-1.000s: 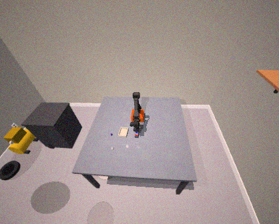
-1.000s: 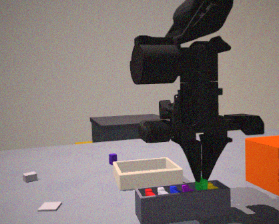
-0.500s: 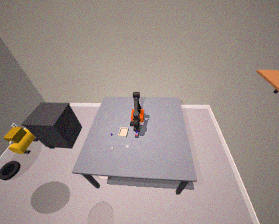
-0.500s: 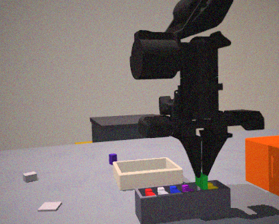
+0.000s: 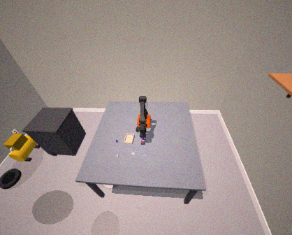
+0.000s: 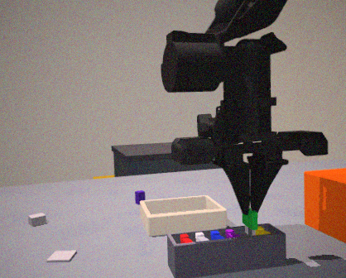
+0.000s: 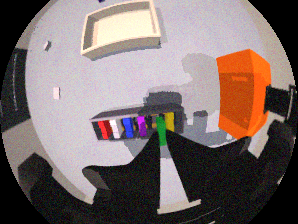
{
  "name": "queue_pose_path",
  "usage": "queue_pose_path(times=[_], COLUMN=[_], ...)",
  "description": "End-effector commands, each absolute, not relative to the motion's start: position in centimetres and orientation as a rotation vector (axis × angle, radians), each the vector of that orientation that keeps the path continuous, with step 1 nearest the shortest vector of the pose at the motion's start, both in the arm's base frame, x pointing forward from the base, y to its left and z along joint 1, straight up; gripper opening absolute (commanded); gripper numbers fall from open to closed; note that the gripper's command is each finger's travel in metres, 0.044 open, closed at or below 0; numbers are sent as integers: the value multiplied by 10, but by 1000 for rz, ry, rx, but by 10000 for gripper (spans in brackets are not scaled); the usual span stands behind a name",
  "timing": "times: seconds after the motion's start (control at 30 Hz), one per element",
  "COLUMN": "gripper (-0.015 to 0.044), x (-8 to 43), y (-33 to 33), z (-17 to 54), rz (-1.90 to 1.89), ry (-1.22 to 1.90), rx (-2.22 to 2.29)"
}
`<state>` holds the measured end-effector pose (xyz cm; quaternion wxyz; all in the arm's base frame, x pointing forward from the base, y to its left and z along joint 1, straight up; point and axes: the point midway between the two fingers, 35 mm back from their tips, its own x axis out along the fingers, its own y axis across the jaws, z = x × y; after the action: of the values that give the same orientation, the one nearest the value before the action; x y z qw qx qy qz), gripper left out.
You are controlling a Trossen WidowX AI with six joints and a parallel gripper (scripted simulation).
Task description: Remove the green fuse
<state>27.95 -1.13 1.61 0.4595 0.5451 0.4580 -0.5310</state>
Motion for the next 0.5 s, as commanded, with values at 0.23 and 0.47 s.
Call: queue_pose_path(times=[0.23, 0.47], gripper=[0, 0], x=[281, 281], y=[-12, -12], z=[25, 27], rz=[-1297, -1297], ry=[1118, 1118], rx=[1342, 1341])
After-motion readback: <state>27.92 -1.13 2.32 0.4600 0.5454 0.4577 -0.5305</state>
